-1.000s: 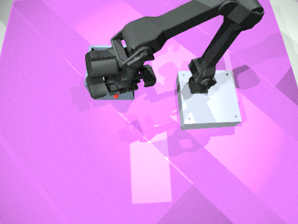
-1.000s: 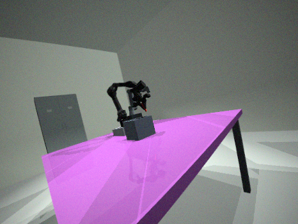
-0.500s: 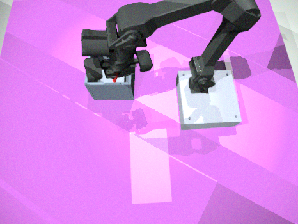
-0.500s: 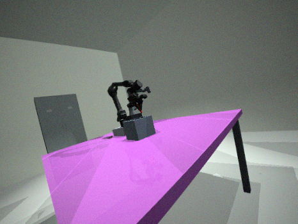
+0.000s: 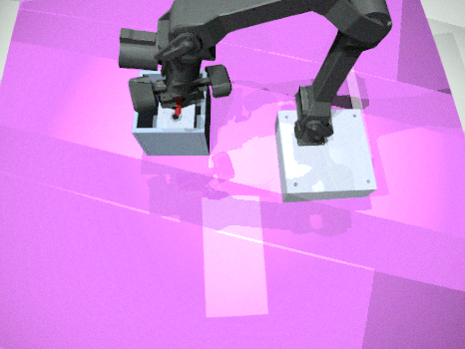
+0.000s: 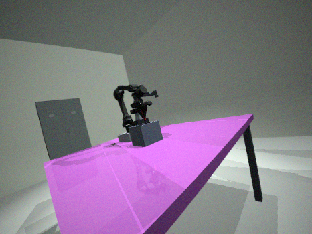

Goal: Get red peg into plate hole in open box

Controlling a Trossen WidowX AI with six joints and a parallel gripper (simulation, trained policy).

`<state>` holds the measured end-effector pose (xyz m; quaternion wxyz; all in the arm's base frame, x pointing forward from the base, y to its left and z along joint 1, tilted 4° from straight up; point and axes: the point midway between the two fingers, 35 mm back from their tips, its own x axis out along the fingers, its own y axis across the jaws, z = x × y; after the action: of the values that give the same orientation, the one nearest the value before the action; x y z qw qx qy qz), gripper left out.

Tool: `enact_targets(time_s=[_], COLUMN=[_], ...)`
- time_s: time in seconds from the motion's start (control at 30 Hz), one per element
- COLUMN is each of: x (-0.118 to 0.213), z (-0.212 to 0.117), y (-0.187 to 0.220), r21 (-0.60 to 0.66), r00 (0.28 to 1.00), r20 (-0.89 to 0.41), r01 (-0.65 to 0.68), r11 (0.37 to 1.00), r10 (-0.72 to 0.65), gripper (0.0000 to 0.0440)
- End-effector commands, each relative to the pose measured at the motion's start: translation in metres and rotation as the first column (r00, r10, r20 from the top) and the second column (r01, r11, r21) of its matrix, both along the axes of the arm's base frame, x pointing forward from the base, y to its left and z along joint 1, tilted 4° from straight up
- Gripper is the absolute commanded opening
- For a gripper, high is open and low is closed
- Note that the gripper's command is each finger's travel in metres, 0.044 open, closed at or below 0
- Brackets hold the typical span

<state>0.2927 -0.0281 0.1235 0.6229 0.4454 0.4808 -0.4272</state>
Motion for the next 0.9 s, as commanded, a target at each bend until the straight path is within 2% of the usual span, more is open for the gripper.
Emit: enact_targets(time_s=[0.0, 0.87], x=[0.005, 0.015], z=[-0.003, -0.064], y=[-0.008, -0.043], r21=[0.006, 0.052], r00=[1.000, 0.998], r20=[-0.004, -0.062], r01=[0.000, -0.003], r11=[1.000, 0.999], r10=[0.000, 0.006], gripper=[0.0000, 0.0000])
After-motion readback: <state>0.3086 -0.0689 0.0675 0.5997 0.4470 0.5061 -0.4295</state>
